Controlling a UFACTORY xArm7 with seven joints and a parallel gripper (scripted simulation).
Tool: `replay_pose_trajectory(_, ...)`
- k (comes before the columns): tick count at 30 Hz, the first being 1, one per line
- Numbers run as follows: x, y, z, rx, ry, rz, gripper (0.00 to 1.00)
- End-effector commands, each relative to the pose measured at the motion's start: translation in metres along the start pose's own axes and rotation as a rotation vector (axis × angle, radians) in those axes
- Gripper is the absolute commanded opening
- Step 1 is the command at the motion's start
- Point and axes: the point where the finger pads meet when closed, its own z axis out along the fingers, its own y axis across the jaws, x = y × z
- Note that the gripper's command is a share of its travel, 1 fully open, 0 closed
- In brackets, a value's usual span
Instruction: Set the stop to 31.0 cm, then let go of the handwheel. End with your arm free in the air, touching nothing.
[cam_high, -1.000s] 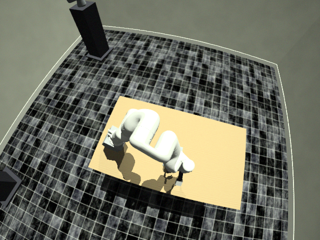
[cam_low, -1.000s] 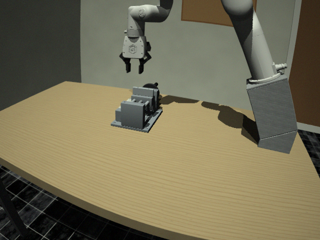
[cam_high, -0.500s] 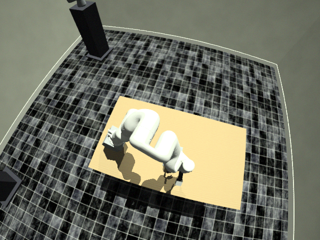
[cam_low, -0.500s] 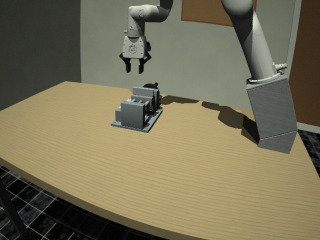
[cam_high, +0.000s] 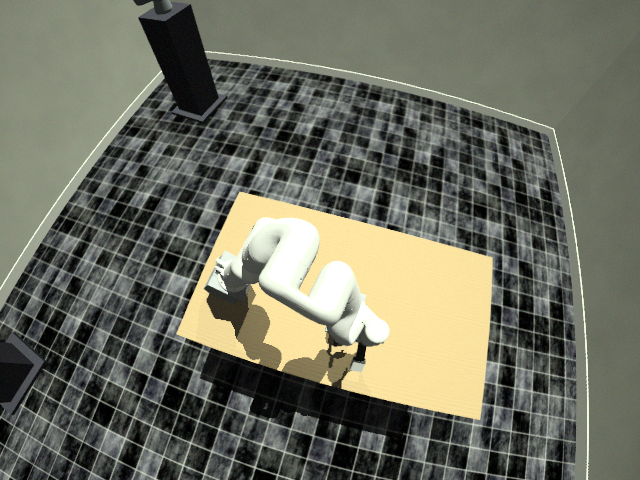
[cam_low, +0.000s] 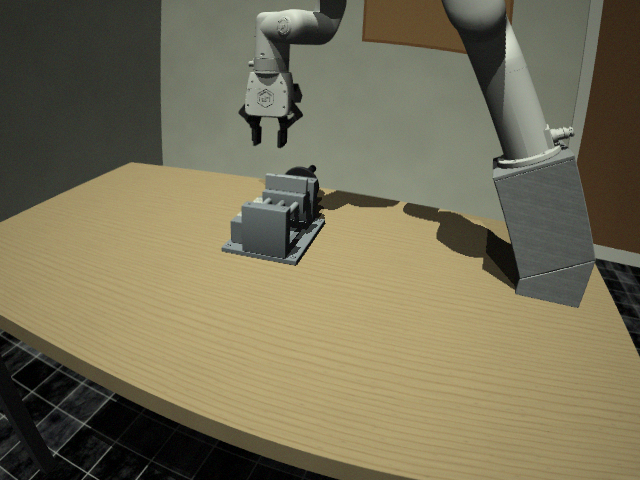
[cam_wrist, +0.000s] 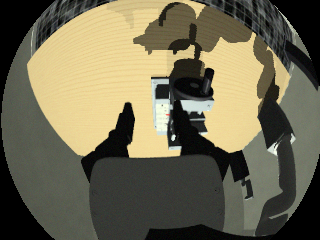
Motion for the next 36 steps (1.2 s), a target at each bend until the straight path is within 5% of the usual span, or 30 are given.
replay_pose_trajectory(1,0.000,-0.002,-0.001,0.004,0.001,0.000,0.57)
replay_pose_trajectory(21,0.001,0.002,-0.001,0.004,0.001,0.000,0.57)
replay_pose_trajectory(31,0.025,0.083,-0.001,0.004,0.001,0.000,0.57)
replay_pose_trajectory(36,0.027,0.092,-0.001,0.004,0.001,0.000,0.57)
